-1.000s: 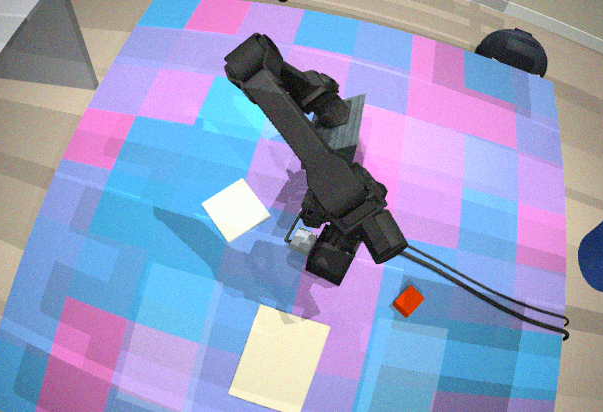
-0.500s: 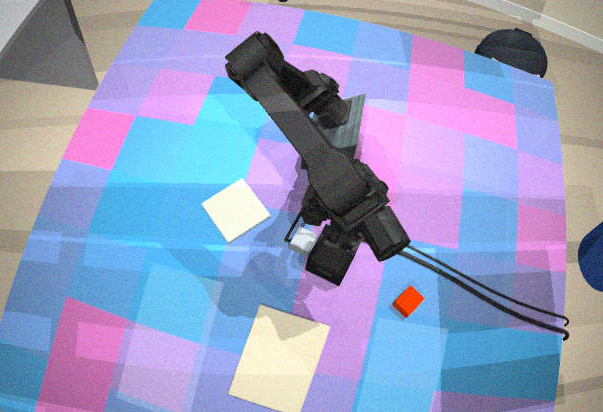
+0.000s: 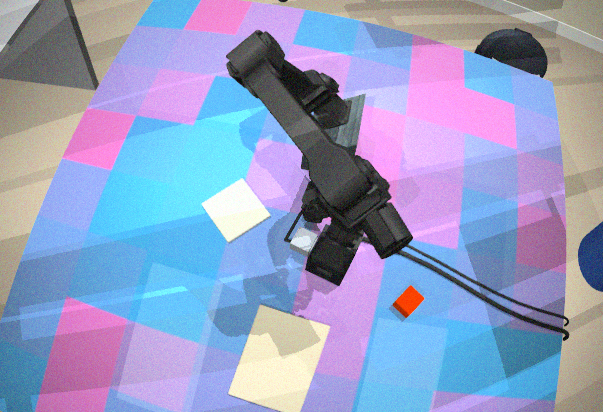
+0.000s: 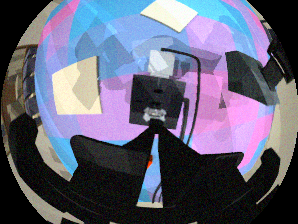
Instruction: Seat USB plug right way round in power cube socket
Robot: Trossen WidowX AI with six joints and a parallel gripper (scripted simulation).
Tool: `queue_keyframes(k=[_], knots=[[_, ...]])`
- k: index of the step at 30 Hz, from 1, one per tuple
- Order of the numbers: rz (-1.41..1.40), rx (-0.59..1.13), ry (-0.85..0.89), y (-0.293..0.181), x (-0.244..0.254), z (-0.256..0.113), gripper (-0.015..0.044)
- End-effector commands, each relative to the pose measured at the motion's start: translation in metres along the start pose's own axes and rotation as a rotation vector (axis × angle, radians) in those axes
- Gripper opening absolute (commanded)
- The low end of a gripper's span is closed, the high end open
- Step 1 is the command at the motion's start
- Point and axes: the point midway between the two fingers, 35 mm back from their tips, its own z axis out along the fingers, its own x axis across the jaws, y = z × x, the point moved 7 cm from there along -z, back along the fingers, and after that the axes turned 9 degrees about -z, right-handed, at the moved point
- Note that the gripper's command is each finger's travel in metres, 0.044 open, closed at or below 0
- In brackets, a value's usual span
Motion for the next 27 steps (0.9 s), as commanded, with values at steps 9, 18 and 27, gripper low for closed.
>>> queue_keyframes(k=[9,18,27], knots=[[-0.001,0.002,-0.003,0.0000,0.0000,-0.0063,0.0000],[-0.193,0.000,0.000,0.0000,0.0000,-0.0048,0.0000],[-0.432,0.000,0.000,0.0000,0.0000,-0.0047,0.0000]])
